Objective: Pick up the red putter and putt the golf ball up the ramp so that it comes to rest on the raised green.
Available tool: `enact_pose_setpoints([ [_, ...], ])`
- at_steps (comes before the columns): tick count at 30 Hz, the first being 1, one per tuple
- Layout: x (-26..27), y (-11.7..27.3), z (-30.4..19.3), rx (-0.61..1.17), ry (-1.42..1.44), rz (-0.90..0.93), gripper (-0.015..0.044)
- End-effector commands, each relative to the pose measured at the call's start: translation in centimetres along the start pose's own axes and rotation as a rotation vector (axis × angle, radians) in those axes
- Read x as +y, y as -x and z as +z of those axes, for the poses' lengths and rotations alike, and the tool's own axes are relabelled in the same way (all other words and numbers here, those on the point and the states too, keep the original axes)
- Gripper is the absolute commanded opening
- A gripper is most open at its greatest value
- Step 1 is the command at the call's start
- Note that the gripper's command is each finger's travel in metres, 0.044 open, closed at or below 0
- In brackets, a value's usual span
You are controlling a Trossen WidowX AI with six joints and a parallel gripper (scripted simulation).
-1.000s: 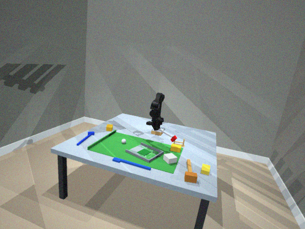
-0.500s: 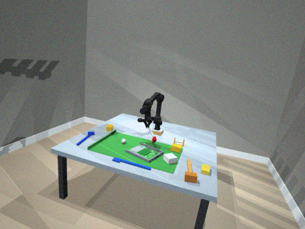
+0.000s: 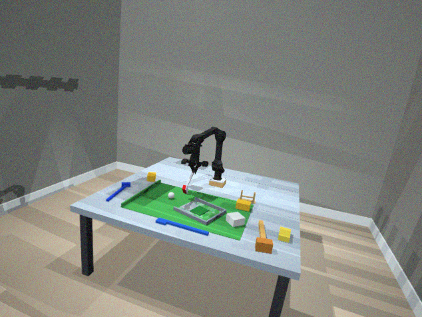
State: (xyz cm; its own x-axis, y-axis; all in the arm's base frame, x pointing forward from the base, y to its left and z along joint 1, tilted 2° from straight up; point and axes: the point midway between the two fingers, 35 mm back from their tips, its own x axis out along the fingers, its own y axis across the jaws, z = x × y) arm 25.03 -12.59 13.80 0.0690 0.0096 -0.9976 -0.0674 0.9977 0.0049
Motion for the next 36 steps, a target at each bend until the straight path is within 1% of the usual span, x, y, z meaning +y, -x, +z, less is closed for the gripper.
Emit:
enact_pose_setpoints([
  [1,-2.1,0.5,-0.9,0.004,-0.131,-0.02,0.0],
  [11,-6.2,1.2,-4.0,0.03,-0.426,-0.055,0.0],
  [17,-6.3,1.1,-4.1,0.031,-0.432,-0.056,0.0],
  [27,-6.4,-2.5,-4.2,0.031,-0.432,-0.056,0.0],
  [36,-6.5,-3.4,-4.2,0.031,-0.432,-0.056,0.0],
])
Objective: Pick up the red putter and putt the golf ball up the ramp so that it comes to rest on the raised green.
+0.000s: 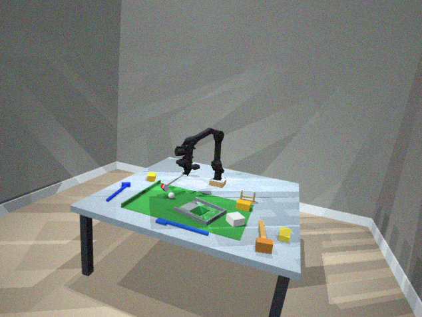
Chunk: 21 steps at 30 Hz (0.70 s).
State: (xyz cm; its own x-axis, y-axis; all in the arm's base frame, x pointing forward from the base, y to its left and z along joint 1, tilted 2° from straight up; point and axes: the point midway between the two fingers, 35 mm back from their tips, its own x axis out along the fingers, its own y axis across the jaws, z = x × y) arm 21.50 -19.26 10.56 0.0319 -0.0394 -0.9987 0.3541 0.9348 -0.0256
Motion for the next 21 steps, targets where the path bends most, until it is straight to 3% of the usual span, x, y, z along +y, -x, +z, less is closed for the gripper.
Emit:
enact_pose_setpoints([
  [1,0.0,-0.7,0.0,0.001,-0.004,-0.002,0.0],
  [21,0.0,-2.5,0.0,0.003,-0.001,0.001,0.0],
])
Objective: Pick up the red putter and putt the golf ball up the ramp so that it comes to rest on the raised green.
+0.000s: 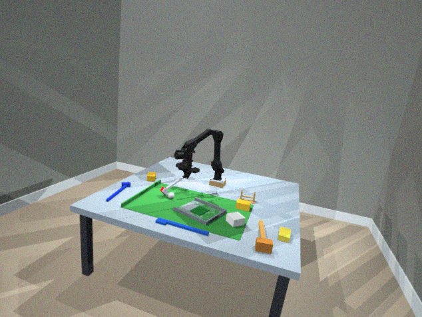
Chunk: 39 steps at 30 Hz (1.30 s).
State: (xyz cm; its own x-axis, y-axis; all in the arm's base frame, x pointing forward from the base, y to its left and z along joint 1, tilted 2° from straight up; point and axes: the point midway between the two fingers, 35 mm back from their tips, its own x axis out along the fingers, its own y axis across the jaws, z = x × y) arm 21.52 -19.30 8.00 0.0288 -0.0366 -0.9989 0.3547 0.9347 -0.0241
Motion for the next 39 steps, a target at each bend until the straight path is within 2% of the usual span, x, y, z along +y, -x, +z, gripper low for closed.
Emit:
enact_pose_setpoints([
  [1,0.0,0.1,0.0,-0.001,0.0,0.0,0.0],
  [14,-3.0,-0.2,0.0,-0.003,-0.004,-0.006,0.0],
  [24,-2.6,-0.4,-0.1,0.003,-0.005,0.0,0.0],
  [35,10.1,-0.3,0.1,-0.003,-0.004,0.006,0.0],
  [39,10.8,-0.3,0.0,-0.003,-0.004,0.007,0.0],
])
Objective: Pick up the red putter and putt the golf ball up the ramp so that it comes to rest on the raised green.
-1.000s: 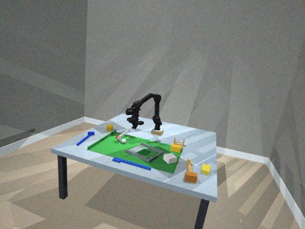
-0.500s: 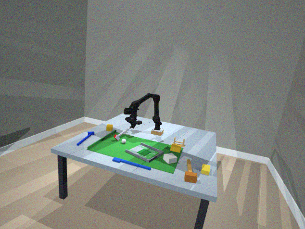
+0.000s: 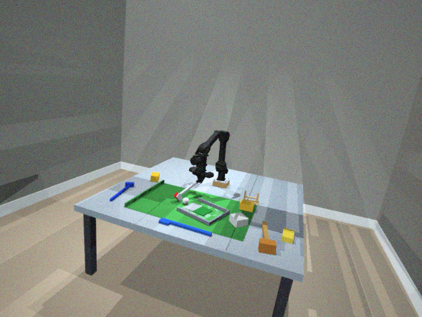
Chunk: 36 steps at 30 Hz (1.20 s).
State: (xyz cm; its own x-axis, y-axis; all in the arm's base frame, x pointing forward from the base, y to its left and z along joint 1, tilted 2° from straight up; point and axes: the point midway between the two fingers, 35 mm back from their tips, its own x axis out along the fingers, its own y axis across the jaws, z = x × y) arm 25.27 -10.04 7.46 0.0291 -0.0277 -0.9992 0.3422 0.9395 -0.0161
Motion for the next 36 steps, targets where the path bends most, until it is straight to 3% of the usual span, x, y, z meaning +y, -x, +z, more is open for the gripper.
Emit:
enact_pose_setpoints([
  [1,0.8,0.1,-0.2,-0.006,-0.017,-0.002,0.0],
  [15,0.8,6.0,-0.3,-0.006,-0.017,-0.002,0.0],
  [36,0.9,5.2,-0.3,0.0,-0.013,0.001,0.0],
])
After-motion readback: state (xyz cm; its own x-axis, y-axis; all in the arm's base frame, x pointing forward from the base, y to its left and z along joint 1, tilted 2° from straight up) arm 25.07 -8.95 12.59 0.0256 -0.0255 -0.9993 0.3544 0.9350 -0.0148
